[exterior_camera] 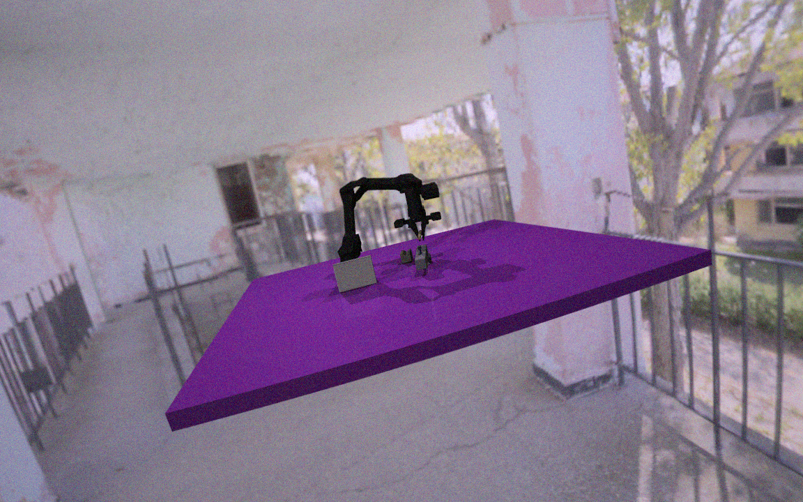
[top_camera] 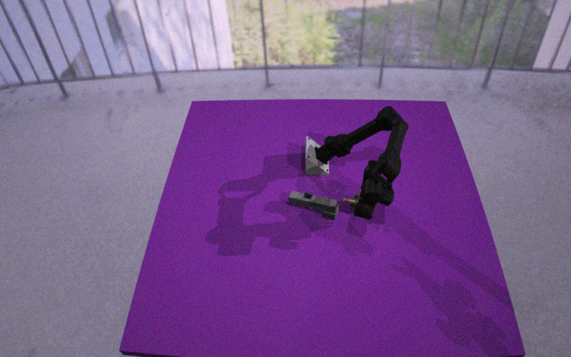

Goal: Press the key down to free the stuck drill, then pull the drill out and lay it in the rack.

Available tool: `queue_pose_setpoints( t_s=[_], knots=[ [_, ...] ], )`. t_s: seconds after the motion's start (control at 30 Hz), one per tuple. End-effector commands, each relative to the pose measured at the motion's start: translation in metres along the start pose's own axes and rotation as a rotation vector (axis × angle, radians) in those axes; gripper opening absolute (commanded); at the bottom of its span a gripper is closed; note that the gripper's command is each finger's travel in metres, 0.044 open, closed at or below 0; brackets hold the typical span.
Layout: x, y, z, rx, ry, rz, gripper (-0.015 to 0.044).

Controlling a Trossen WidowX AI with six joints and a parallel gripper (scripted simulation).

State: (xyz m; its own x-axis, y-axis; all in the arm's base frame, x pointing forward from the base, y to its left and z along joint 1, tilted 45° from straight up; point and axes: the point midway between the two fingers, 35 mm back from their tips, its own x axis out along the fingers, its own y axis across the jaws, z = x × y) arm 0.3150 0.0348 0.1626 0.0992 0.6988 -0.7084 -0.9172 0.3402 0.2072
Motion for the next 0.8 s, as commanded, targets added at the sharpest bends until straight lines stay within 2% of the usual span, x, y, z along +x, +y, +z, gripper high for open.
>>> queue_pose_setpoints(
  t_s=[0.0, 0.77],
  knots=[
    [-0.003, -0.001, 0.001, -0.008, 0.003, -0.005, 0.0],
    [-0.001, 0.02, 0.009, -0.008, 0.003, -0.004, 0.0]
  ],
)
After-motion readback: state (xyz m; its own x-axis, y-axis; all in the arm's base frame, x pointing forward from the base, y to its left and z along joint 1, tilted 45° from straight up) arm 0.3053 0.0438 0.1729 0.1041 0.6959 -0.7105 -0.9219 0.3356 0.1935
